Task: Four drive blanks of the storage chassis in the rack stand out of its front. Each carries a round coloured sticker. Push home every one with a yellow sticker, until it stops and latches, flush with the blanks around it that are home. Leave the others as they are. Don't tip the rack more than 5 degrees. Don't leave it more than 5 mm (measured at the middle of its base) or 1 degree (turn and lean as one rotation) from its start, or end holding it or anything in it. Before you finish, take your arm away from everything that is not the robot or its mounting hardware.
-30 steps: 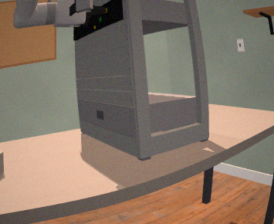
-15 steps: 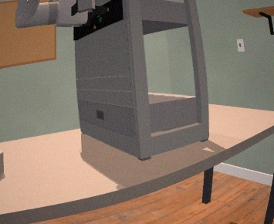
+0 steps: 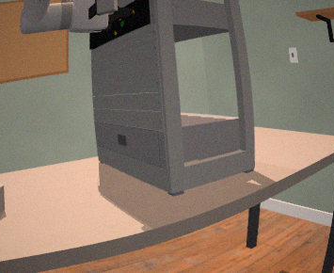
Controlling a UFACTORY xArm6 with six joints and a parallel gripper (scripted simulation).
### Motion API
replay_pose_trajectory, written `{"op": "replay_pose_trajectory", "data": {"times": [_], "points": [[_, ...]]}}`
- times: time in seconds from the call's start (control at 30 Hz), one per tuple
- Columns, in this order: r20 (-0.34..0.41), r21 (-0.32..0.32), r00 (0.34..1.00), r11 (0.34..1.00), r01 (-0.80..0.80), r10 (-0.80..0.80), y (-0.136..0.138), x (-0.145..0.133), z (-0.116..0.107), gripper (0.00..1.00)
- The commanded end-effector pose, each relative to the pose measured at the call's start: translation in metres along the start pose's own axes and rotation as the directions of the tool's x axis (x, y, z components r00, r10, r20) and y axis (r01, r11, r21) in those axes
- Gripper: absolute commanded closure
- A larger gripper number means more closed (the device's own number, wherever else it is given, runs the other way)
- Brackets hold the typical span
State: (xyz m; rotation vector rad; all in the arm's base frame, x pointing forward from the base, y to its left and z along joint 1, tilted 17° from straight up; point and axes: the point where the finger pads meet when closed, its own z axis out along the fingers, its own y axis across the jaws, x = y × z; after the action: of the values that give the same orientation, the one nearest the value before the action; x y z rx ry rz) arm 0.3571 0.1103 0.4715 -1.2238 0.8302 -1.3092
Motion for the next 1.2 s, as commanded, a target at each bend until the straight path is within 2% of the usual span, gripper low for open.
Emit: {"op": "replay_pose_trajectory", "data": {"times": [0.0,1.17], "points": [[-0.001,0.004,1.000,1.000,0.000,0.000,-0.0021,0.0004,0.0018,1.00],[-0.001,0.004,1.000,1.000,0.000,0.000,-0.0024,0.0005,0.0083,1.00]]}}
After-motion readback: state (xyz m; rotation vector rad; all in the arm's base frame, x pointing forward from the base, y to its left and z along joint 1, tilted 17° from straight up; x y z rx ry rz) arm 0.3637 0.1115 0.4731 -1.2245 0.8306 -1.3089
